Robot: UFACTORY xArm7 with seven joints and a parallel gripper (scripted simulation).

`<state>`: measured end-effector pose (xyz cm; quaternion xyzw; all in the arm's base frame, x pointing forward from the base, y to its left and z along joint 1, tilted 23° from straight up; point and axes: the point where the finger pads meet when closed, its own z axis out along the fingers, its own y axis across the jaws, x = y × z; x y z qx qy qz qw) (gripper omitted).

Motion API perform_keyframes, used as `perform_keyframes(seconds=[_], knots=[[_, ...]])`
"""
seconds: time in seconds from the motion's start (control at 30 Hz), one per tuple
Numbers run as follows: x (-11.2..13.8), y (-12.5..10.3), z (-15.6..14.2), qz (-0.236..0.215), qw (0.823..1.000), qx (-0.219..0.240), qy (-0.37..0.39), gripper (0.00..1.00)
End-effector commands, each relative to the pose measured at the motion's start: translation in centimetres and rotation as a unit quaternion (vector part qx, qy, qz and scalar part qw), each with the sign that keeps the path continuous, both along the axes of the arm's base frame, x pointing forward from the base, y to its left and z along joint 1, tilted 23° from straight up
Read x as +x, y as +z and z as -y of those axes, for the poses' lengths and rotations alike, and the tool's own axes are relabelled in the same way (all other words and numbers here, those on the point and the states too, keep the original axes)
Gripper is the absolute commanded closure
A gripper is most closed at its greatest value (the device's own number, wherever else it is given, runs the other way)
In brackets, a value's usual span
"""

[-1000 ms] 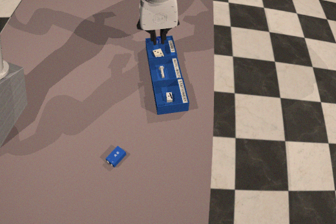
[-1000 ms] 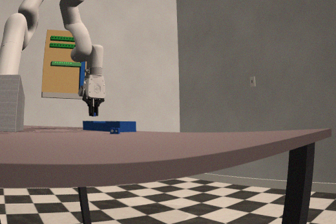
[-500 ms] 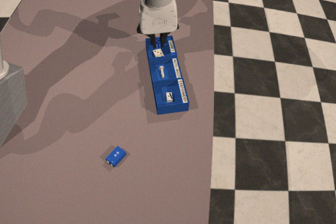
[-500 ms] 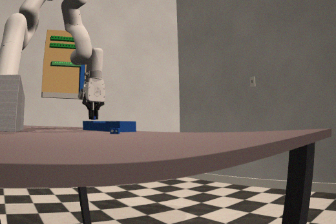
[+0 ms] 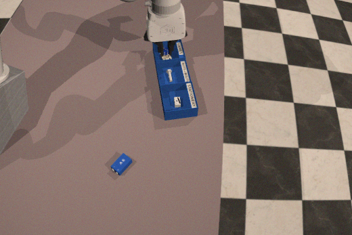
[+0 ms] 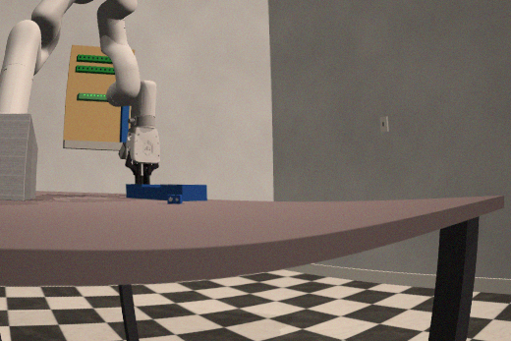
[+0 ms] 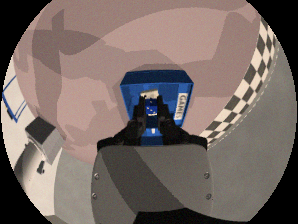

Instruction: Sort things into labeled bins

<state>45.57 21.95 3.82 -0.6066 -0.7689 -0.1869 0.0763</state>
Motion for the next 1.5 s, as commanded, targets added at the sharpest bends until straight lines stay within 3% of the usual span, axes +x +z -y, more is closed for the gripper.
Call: perform_keyframes(seconds=[0.0, 0.27, 0.3, 0.87, 1.47], knots=[[0.2, 0.1, 0.0, 0.002, 1.0, 0.0, -0.001, 1.0], [0.2, 0.1, 0.0, 0.002, 1.0, 0.0, -0.001, 1.0], [0.2, 0.1, 0.0, 0.002, 1.0, 0.0, -0.001, 0.7], [0.2, 0.1, 0.0, 0.002, 1.0, 0.0, -0.001, 0.7], [0.0, 2.1, 0.8, 0.002, 1.0, 0.0, -0.001, 0.7]])
